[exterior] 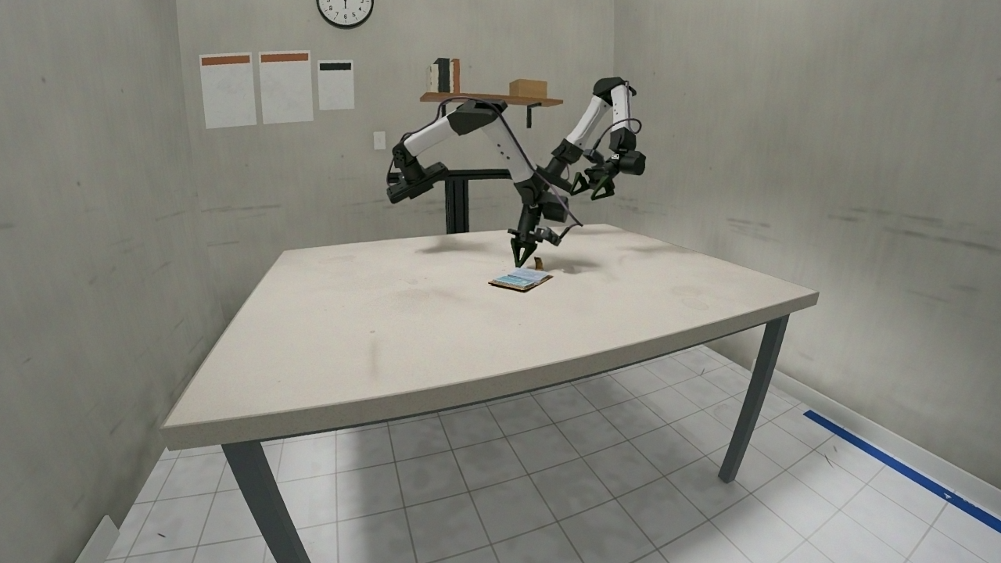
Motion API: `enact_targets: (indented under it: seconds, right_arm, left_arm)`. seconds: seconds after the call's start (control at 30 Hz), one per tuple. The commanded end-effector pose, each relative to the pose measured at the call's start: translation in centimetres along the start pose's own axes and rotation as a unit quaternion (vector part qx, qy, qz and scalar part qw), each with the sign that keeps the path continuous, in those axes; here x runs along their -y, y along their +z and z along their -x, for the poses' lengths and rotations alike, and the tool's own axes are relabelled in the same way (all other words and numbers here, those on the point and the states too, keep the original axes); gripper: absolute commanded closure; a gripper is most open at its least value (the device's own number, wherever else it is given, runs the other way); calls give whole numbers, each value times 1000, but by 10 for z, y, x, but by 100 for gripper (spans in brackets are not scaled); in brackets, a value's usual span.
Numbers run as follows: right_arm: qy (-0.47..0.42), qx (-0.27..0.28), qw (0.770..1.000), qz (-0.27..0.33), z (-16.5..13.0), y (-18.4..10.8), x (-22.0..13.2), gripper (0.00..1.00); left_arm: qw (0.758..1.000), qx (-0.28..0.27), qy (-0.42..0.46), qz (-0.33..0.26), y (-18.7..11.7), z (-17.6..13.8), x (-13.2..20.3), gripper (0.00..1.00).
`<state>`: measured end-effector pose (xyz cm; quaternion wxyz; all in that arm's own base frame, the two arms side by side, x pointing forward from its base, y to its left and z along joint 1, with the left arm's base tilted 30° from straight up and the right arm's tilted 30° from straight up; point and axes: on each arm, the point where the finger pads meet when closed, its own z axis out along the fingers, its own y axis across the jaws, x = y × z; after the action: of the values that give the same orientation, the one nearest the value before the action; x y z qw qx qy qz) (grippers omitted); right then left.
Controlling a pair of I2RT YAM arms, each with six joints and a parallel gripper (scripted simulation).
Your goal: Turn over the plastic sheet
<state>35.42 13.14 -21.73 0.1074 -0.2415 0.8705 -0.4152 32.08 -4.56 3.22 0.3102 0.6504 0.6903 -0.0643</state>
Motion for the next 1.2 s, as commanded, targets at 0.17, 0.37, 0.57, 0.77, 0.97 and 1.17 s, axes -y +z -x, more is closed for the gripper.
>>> enact_targets:
  seconds: [0.17,0.37,0.57,0.77,0.97,1.17]
  right_arm:
    - [14,31,999,7,20,-20,13,99]
    - [-6,32,999,-3,13,-21,31,99]
    - [-13,34,999,-5,11,-27,49,99]
    - [-13,34,999,-4,11,-29,59,99]
    - [-12,33,999,-6,11,-21,77,99]
    - [-12,33,999,-5,12,-11,93,99]
  left_arm:
    - [1000,6,17,1,0,8,-6,0]
    - [1000,6,17,1,0,8,-6,0]
    - [1000,6,17,1,0,8,-6,0]
    - [1000,6,17,1,0,8,-6,0]
    - [1000,6,17,1,0,8,-6,0]
    - [1000,6,17,1,0,8,-6,0]
